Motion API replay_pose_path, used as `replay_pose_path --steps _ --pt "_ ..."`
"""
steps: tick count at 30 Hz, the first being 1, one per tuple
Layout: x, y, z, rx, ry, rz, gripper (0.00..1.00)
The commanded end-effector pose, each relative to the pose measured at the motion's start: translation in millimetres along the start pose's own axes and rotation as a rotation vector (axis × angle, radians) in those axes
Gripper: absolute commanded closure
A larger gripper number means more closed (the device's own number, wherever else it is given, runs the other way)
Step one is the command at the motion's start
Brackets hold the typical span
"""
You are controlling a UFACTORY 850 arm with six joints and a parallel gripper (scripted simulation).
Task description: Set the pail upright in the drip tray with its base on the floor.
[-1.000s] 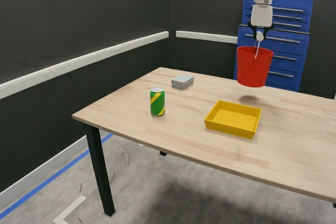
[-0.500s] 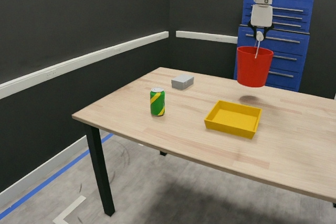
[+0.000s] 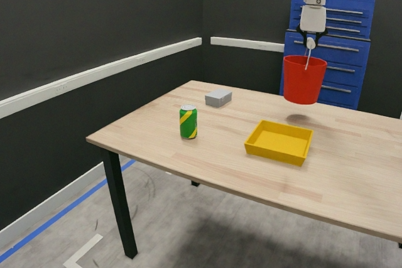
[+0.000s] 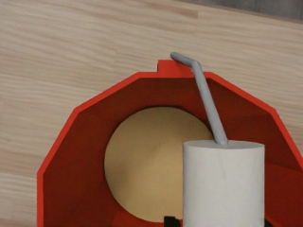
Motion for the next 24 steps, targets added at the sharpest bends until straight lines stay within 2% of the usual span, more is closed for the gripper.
replay_pose_path --steps 1,24 --pt "-0.5 -1.2 0.2 0.002 -0.001 0.001 1.0" --pt "-0.7 -1.2 -1.2 0.002 -0.001 0.001 1.0"
Point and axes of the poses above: the point where the finger pads meet when closed, its own y axis out along the fingers, its own x axis across the jaws, z = x × y, the point moved 2 cm from there along -y, back along the fingers, and after that the axes turned 4 degrees about y, right-handed, at the moved point
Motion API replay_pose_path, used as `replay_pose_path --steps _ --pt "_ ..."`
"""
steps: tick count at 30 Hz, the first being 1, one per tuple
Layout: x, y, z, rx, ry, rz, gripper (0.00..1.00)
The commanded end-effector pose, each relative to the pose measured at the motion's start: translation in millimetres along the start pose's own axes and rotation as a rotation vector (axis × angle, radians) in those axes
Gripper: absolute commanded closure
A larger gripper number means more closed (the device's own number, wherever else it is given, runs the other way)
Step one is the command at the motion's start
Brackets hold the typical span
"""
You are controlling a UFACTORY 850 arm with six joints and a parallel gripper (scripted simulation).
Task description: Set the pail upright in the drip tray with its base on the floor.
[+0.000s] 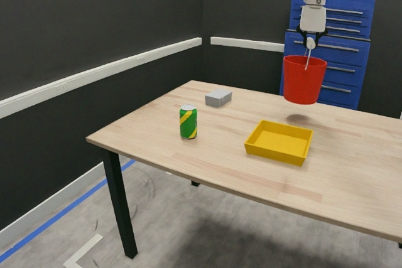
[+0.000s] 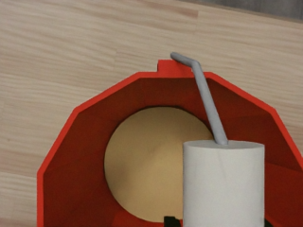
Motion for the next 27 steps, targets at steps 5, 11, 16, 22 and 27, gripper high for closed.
replay_pose_path --steps 5,11,16,22,27 --pt "-1 -1.2 -2 0.002 -0.001 0.001 1.0" --pt "-1 -1.2 -4 0.002 -0.001 0.001 1.0" --pt "-2 -1.2 -7 0.002 -0.001 0.001 1.0" --pt "-2 -1.2 -12 0.001 -0.001 0.001 1.0" --pt "-3 -1.1 -15 0.001 -0.001 0.001 1.0"
Point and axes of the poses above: the point where the finger pads meet when closed, its own y axis out along the fingers, its own x axis across the jaws, z = x × y, the point moved 2 cm from there along -y, back along the fingers, and after that the axes turned 4 degrees about y, right-handed, at the moved point
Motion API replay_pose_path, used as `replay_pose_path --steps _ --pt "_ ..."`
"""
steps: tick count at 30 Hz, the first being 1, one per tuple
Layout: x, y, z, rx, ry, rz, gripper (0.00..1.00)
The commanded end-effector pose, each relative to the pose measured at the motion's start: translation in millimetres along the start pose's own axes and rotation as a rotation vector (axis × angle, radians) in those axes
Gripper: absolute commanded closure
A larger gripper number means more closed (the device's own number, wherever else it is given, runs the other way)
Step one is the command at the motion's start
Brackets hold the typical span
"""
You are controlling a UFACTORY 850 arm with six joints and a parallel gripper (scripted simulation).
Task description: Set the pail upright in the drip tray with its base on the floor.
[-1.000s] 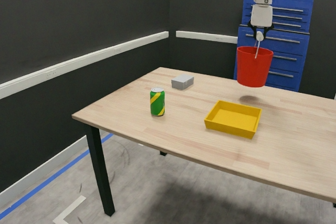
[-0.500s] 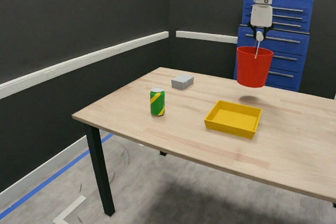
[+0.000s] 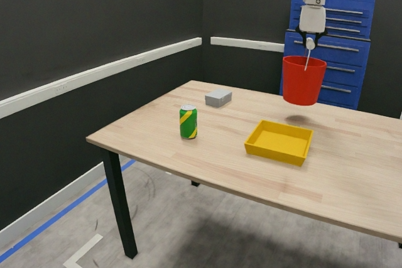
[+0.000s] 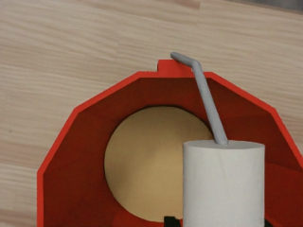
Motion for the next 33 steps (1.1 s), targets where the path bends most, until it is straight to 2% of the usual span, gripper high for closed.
replay_pose_path --steps 1,14,33 --pt "-1 -1.2 -4 0.002 -0.001 0.001 1.0" --pt "-3 -1.2 -20 0.001 -0.001 0.001 1.0" --pt "-9 -1.1 -57 0.001 -0.001 0.001 1.0"
Point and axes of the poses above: the point where the finger pads meet when closed, its own y axis out along the fingers, its own x axis across the jaws, z = x × y, the point moved 2 cm from there along -y, back along the fingers, and after that the axes turned 4 degrees about y, right-handed, at the moved point
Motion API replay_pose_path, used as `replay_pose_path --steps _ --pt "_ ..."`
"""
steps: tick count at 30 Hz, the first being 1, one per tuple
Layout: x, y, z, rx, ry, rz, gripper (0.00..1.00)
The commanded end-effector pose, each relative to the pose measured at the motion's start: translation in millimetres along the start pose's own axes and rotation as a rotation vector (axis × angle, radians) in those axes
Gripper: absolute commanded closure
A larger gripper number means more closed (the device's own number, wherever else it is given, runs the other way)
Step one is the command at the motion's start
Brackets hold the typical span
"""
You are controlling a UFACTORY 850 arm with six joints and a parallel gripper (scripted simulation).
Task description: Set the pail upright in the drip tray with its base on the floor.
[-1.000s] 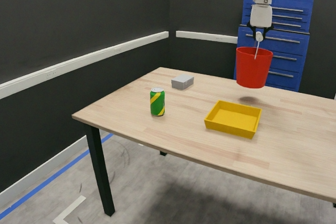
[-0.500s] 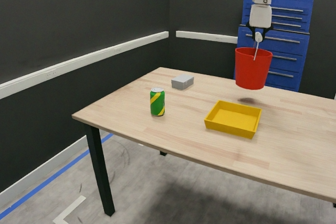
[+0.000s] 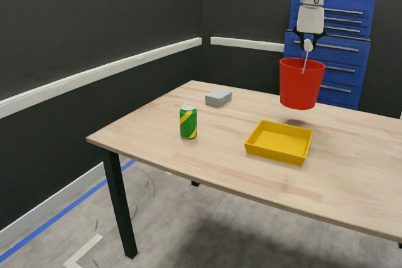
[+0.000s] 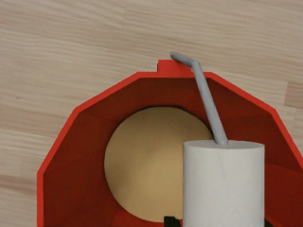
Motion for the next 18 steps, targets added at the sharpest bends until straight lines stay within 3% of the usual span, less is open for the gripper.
replay_pose_path --steps 1,18 --pt "-2 -1.1 -8 0.002 -0.001 0.002 1.0" --pt "-8 -1.0 -51 0.002 -0.001 0.002 1.0"
Point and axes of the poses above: the point where the finger pads meet when closed, its own y axis out along the fingers, its own x axis across the jaws, z = x × y, the point moved 2 cm from there along -y, back along the fingers, and after that the axes turned 4 degrees about y, right-handed, at the moved point
